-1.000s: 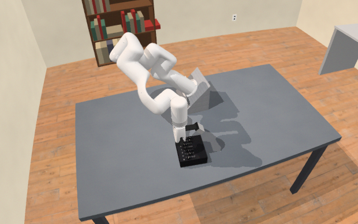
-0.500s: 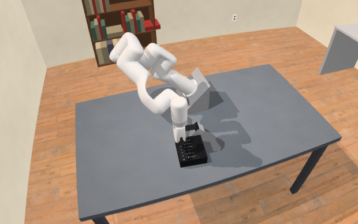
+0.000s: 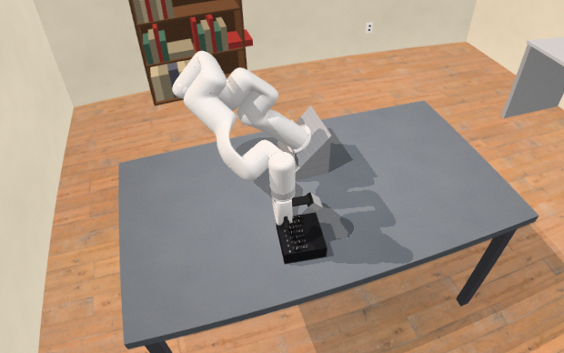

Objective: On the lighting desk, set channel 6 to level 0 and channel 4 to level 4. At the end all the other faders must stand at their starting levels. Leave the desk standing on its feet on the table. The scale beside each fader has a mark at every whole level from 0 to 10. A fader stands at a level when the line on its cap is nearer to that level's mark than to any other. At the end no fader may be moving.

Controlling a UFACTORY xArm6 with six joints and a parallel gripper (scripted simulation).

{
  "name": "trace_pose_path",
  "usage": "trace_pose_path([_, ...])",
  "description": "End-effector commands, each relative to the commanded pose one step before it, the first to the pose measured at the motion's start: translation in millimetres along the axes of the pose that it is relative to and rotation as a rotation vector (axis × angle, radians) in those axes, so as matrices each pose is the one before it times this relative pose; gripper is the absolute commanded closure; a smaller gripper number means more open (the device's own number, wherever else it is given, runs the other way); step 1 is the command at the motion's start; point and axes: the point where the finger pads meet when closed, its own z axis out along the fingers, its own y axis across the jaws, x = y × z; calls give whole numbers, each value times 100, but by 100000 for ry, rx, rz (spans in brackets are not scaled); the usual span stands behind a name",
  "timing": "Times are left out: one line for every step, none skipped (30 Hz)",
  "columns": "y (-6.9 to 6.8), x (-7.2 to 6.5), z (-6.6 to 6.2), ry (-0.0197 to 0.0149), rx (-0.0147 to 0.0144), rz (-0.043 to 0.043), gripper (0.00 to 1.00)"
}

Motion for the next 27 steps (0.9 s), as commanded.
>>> trace_pose_path([105, -16, -46, 75, -291, 104, 100])
trace_pose_path([0, -1, 24, 1, 1, -1, 100])
trace_pose_path([1, -1, 28, 2, 1, -1, 100])
trace_pose_path([1, -1, 32, 2, 1, -1, 100])
trace_pose_path([0, 0, 0, 0, 0, 0, 100])
trace_pose_path([0, 0, 0, 0, 0, 0, 100])
trace_pose_path([1, -1, 35, 2, 1, -2, 100])
trace_pose_path([1, -1, 39, 2, 1, -2, 100])
trace_pose_path([1, -1, 43, 3, 1, -2, 100])
trace_pose_path([1, -1, 46, 3, 1, -2, 100])
trace_pose_path([0, -1, 50, 4, 2, -3, 100])
trace_pose_path([0, -2, 53, 4, 2, -3, 100])
trace_pose_path([0, -2, 56, 4, 2, -3, 100])
trace_pose_path([1, -2, 60, -1, 0, 0, 100])
trace_pose_path([1, -2, 63, -1, 0, 0, 100])
trace_pose_path([1, -2, 65, 0, 0, 0, 100])
trace_pose_path([1, -2, 68, 0, 0, 0, 100])
trace_pose_path([1, -2, 69, 0, 0, 0, 100])
trace_pose_path([1, -2, 71, 1, 0, 0, 100])
trace_pose_path([0, -2, 72, 1, 0, -1, 100])
trace_pose_path([2, -3, 74, -1, 0, 1, 100])
trace_pose_path([0, 0, 0, 0, 0, 0, 100])
trace_pose_path([0, 0, 0, 0, 0, 0, 100])
trace_pose_path([1, -3, 75, -1, 0, 0, 100])
trace_pose_path([1, -2, 75, 0, 0, 0, 100])
trace_pose_path([1, -2, 75, 0, 0, 0, 100])
trace_pose_path([1, -2, 75, 1, 0, 0, 100])
